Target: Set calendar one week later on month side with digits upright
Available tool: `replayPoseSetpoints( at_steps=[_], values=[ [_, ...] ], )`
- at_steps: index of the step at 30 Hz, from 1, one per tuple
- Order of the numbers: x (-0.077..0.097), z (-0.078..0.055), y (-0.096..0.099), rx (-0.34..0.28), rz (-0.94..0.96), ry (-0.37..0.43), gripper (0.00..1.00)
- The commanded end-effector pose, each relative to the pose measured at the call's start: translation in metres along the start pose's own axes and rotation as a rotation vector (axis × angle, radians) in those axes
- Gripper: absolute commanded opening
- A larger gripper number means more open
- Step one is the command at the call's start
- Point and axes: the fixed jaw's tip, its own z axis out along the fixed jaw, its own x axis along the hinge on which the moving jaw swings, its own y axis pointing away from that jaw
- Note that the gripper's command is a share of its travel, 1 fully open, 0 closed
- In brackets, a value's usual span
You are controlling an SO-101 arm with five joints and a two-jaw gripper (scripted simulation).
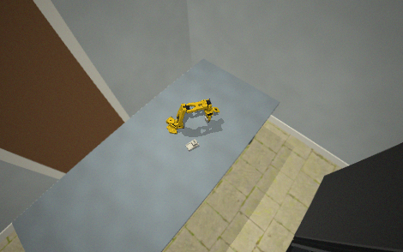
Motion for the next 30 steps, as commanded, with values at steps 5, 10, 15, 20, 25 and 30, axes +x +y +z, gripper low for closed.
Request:
replayPoseSetpoints(
  at_steps=[5, 10, 15, 20, 25, 30],
  values=[
    [-0.01, -0.0156, 0.0, 0.02, 0.015, -0.182, 0.0],
    [-0.0119, -0.0147, -0.0004, 0.029, 0.029, -0.277, 0.0],
    [-0.0124, -0.0135, -0.0007, 0.037, 0.043, -0.373, 0.0],
    [-0.0118, -0.0122, -0.0008, 0.043, 0.055, -0.454, 0.0],
    [-0.0115, -0.0117, -0.0008, 0.045, 0.058, -0.477, 0.0],
    [-0.0115, -0.0117, -0.0008, 0.045, 0.059, -0.479, 0.0]
  ],
)
